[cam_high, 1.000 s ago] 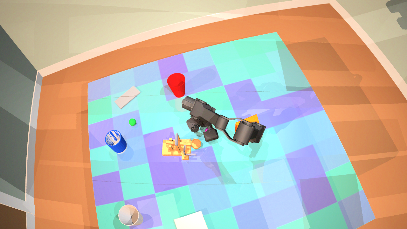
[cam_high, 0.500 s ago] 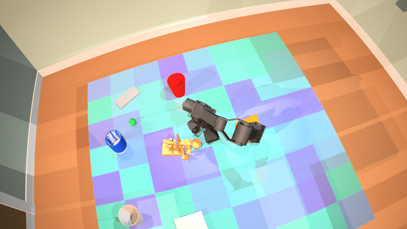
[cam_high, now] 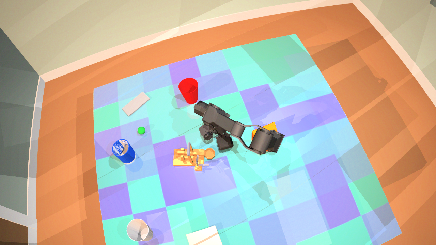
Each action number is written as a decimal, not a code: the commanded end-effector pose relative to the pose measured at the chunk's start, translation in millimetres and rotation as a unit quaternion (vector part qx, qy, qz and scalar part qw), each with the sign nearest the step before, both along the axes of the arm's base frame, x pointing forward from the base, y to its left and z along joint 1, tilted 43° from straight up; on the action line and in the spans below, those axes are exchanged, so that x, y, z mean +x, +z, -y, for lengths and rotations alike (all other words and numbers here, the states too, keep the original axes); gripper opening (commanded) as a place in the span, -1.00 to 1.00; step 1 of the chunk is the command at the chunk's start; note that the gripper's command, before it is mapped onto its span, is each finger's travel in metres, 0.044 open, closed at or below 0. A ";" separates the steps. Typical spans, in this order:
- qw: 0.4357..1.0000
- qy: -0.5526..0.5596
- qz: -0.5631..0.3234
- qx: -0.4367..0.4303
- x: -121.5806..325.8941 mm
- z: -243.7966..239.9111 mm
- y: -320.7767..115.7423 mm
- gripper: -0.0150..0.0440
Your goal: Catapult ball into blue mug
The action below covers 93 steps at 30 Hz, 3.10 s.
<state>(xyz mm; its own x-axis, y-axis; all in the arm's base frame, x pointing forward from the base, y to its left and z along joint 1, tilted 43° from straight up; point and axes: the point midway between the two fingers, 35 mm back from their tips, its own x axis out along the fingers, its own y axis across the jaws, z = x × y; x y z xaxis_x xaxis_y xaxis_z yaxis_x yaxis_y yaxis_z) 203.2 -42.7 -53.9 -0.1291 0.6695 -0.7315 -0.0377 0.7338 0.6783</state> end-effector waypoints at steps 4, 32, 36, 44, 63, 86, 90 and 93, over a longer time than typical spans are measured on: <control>1.000 0.000 0.005 -0.006 7.1 33.9 33.6 -0.49; 0.996 0.011 -0.083 0.003 53.5 27.3 83.4 -0.49; 0.993 0.012 -0.115 0.002 65.3 12.6 84.8 -0.49; 0.983 0.009 -0.182 -0.004 81.8 -15.4 87.6 -0.49; 0.979 0.019 -0.204 0.003 82.1 -29.1 72.0 -0.49; 0.978 0.017 -0.206 -0.001 82.6 -31.1 70.3 0.40; 0.986 -0.012 -0.166 -0.022 87.8 -8.6 95.6 0.75; 0.990 -0.040 -0.131 -0.043 89.0 11.5 119.3 1.00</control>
